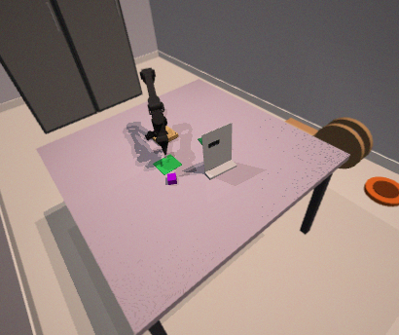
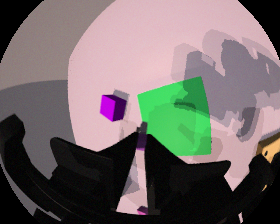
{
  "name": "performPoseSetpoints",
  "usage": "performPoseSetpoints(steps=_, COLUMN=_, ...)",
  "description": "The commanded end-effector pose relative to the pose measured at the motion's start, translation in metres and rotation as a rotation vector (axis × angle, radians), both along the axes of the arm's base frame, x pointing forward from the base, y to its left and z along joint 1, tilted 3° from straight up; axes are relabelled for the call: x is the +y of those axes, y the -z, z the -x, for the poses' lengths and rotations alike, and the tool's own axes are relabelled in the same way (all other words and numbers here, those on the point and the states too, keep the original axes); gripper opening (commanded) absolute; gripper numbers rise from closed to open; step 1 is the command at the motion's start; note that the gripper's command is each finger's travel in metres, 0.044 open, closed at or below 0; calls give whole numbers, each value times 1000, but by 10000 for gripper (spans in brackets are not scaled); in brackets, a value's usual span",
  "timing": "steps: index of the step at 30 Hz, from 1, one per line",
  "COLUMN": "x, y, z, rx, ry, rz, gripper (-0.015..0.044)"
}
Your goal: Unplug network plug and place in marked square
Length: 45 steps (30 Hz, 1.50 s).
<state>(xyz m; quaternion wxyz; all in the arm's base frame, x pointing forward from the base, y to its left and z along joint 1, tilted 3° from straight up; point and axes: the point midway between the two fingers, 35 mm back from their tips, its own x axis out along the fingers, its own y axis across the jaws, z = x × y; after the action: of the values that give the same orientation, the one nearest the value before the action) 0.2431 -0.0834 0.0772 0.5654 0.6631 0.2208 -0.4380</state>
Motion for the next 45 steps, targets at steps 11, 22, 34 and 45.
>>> performPoseSetpoints(steps=11, x=-2, y=19, z=-2, rx=3, ry=1, rz=-5, gripper=0)
performPoseSetpoints(steps=22, x=-2, y=37, z=-1, rx=3, ry=2, rz=-5, gripper=0)
performPoseSetpoints(steps=34, x=-1, y=55, z=2, rx=3, ry=2, rz=-5, gripper=0)
performPoseSetpoints(steps=45, x=-2, y=57, z=1, rx=3, ry=2, rz=-5, gripper=0)
